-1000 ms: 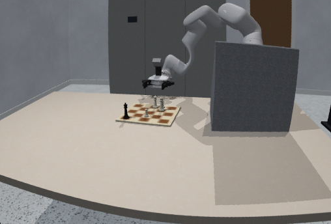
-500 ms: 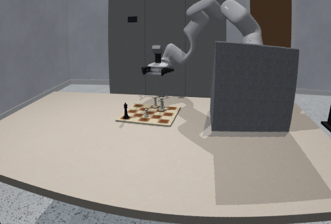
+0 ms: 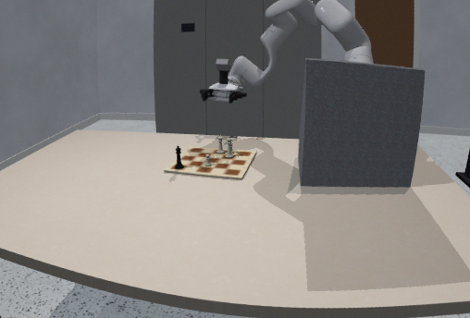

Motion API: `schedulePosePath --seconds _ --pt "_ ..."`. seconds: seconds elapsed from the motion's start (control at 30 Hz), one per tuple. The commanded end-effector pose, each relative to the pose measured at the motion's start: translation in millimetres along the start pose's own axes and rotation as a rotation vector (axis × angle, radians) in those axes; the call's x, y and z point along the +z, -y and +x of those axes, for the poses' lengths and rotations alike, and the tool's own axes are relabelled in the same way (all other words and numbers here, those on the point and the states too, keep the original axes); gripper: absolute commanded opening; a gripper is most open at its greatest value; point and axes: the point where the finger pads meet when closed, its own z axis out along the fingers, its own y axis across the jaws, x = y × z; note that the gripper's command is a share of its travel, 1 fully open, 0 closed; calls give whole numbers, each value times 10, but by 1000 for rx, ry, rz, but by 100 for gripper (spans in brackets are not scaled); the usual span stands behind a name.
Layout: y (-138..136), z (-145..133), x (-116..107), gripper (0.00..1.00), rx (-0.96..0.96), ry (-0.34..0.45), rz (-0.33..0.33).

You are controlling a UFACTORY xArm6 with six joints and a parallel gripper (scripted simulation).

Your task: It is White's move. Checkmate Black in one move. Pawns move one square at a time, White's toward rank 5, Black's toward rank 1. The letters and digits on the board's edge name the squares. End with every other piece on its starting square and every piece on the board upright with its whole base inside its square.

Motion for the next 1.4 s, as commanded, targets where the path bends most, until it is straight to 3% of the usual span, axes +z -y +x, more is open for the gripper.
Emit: schedulePosePath --seconds 0.0,0.07,0.2,0.23,0.3,0.37,0.6,0.63,0.67,0.7,0.73,0.77,0.8,0.87,0.93,1.1,1.17,1.37 --pt "19 37 91 100 -121 77 115" --pt "46 55 180 100 -228 145 221" --pt "81 78 293 100 -359 230 351" --pt "100 92 355 100 -423 271 413" --pt "100 92 355 100 -423 271 413" --pt "144 119 493 100 -568 364 556" --pt "211 163 702 100 -826 533 812" --pt "211 163 702 100 -826 533 812" --pt "232 179 769 100 -902 582 886" --pt "232 179 769 100 -902 582 886" --pt "254 191 832 100 -972 628 957" --pt "254 191 832 100 -972 628 957" --pt "275 202 891 100 -1039 672 1024" --pt "275 202 891 100 -1039 672 1024" --pt "311 225 998 100 -1161 751 1144" --pt "341 244 1087 100 -1261 816 1243" --pt "366 258 1156 100 -1340 868 1322" --pt "397 278 1250 100 -1447 938 1427"
